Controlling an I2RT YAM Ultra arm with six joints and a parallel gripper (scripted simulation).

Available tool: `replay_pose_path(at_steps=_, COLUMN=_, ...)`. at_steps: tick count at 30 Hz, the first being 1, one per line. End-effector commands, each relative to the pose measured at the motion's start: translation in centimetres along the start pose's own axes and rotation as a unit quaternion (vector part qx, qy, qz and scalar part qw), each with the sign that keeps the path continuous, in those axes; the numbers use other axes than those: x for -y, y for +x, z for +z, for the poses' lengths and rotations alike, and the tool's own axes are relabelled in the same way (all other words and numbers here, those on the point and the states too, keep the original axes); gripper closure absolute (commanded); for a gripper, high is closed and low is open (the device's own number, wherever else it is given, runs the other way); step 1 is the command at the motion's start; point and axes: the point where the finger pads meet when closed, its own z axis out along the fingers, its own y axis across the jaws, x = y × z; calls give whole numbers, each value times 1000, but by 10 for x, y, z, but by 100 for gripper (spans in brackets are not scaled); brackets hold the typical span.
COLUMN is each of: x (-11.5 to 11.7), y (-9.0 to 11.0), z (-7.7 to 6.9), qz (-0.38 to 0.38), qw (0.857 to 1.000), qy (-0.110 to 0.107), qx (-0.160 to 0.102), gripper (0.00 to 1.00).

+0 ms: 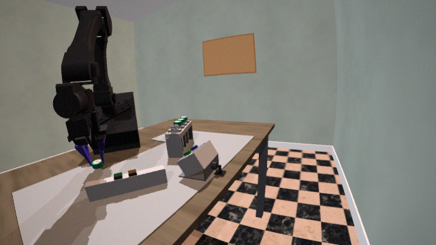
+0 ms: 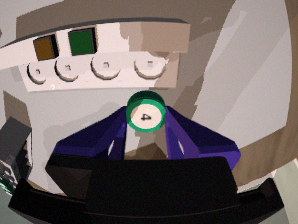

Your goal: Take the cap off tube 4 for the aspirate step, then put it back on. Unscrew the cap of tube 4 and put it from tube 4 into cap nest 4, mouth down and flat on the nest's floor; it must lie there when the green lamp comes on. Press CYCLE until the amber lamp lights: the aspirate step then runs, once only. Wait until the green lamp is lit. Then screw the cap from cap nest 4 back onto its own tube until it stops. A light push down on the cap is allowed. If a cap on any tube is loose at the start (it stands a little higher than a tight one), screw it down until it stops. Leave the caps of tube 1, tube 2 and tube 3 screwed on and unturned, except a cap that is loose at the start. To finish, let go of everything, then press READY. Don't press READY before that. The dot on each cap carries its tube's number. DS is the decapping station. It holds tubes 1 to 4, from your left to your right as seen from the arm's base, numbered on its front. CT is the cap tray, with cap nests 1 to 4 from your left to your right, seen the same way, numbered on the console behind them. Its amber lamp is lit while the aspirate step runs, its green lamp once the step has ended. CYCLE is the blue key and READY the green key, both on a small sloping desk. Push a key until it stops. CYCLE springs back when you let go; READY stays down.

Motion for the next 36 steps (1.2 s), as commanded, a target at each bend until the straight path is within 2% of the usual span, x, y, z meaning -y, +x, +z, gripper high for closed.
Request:
replay_pose_path(at_steps=1, x=3, y=-20, z=10, qz=1, qw=999, qy=7, qx=39, gripper=100)
replay_pose_path(at_steps=4, x=4, y=-21, z=25, qz=1, qw=999, qy=7, qx=39, gripper=100)
replay_pose_path(at_steps=6, x=4, y=-21, z=25, qz=1, qw=999, qy=7, qx=39, gripper=100)
replay_pose_path(at_steps=10, x=4, y=-24, z=43, qz=1, qw=999, qy=7, qx=39, gripper=100)
replay_pose_path(at_steps=36, x=5, y=-24, z=44, qz=1, qw=999, qy=7, qx=39, gripper=100)
